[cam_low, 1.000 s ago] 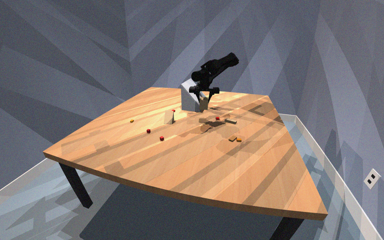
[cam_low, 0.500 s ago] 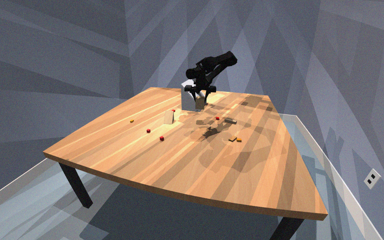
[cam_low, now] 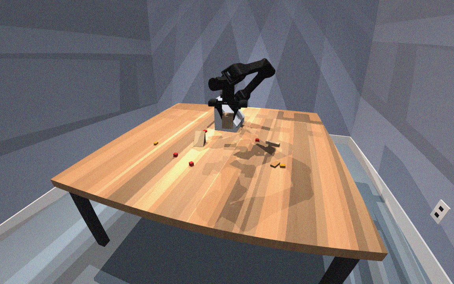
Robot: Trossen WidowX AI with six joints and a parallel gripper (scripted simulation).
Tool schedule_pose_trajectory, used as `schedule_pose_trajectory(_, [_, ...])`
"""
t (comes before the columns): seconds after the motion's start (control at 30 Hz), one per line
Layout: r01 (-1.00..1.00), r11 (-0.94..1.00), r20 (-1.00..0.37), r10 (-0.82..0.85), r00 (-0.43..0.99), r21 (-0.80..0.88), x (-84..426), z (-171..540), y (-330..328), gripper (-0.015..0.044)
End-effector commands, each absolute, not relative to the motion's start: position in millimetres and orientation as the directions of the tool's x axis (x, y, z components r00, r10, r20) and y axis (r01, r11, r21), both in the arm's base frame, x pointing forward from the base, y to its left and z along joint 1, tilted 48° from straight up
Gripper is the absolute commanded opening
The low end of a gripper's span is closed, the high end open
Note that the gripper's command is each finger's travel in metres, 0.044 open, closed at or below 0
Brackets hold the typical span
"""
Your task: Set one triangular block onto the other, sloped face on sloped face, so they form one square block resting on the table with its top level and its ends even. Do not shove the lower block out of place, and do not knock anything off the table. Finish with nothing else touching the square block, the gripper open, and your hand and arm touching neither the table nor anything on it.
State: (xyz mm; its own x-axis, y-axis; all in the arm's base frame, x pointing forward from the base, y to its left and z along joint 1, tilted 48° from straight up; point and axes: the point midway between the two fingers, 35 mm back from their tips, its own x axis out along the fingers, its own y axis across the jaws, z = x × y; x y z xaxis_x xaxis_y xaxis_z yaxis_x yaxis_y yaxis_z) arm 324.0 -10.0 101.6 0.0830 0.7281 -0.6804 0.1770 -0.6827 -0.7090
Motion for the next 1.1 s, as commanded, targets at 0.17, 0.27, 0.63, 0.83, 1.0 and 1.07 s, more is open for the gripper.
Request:
schedule_pose_trajectory(0.17, [0.174, -0.683, -0.683, 0.727, 0.073, -0.709, 351, 88, -35, 0.0])
schedule_pose_trajectory(0.27, [0.174, -0.684, -0.683, 0.727, 0.072, -0.709, 358, 83, -43, 0.0])
schedule_pose_trajectory(0.63, [0.177, -0.683, -0.683, 0.727, 0.069, -0.709, 382, 63, -72, 0.0])
schedule_pose_trajectory(0.83, [0.182, -0.683, -0.684, 0.726, 0.07, -0.707, 392, 50, -89, 0.0])
schedule_pose_trajectory(1.0, [0.182, -0.682, -0.683, 0.727, 0.068, -0.708, 399, 38, -101, 0.0])
schedule_pose_trajectory(1.07, [0.182, -0.681, -0.682, 0.728, 0.066, -0.709, 402, 34, -106, 0.0])
